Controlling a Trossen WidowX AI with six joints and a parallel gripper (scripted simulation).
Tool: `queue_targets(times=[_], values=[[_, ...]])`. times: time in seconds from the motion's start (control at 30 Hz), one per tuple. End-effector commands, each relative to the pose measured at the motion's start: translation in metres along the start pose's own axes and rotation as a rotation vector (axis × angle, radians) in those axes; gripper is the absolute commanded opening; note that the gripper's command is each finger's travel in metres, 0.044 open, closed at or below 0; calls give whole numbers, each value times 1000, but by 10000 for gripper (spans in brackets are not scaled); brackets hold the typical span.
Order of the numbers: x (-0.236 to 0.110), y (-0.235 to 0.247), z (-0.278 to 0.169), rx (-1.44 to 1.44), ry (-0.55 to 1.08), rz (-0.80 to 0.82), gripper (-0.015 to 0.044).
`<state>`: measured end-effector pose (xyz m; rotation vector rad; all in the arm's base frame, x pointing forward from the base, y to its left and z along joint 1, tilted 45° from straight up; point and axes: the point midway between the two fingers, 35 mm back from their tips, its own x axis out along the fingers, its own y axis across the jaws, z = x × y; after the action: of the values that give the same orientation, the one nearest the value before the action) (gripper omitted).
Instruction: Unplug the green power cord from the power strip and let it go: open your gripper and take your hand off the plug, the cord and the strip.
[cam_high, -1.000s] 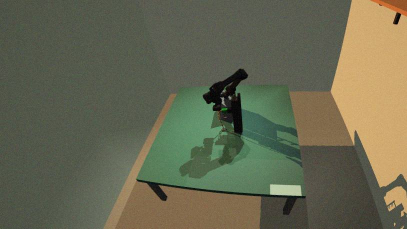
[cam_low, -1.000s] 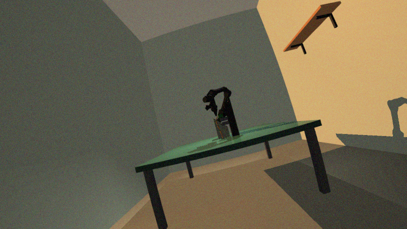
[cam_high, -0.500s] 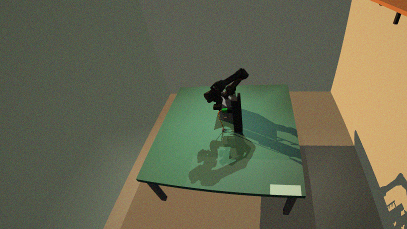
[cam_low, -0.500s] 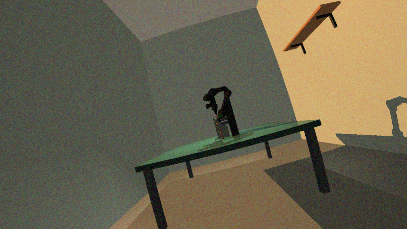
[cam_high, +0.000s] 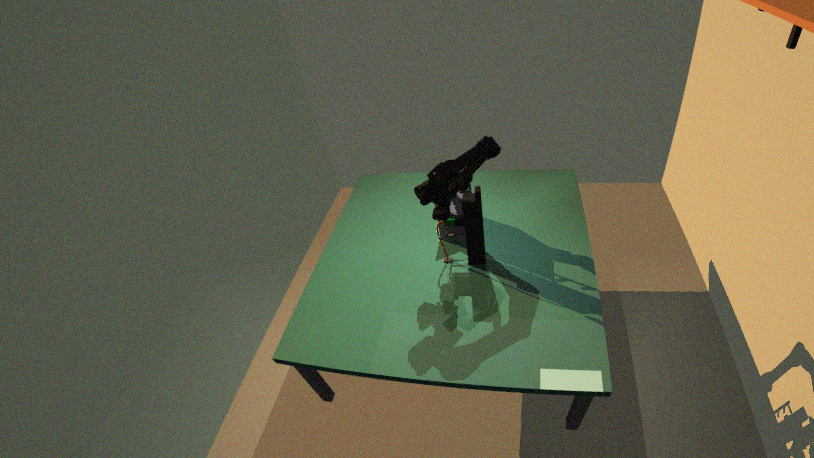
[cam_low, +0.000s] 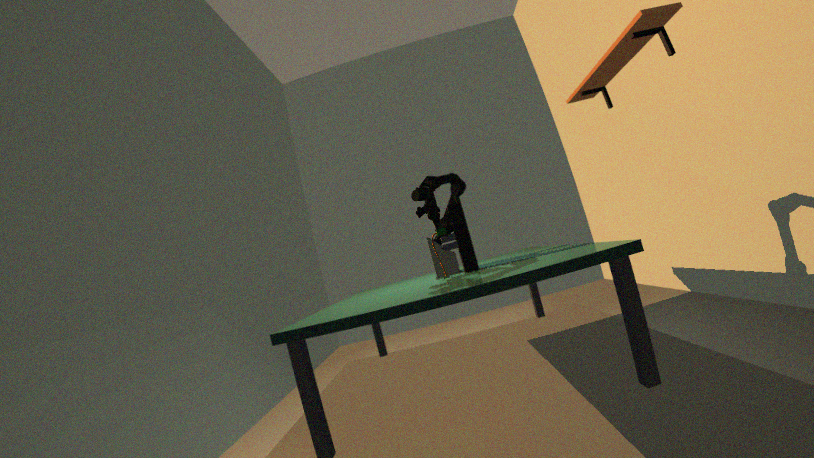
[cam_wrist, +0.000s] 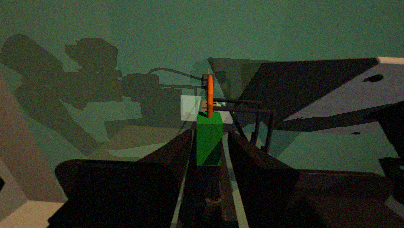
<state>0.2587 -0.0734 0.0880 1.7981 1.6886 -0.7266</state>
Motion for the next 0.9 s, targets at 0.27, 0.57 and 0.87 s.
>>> queue_targets(times=[0.27, 0.57, 0.87], values=[[8, -1, -4, 4, 5, 0, 160], [10, -1, -4, 1, 1, -2, 81], [10, -1, -4, 1, 1, -2, 2]])
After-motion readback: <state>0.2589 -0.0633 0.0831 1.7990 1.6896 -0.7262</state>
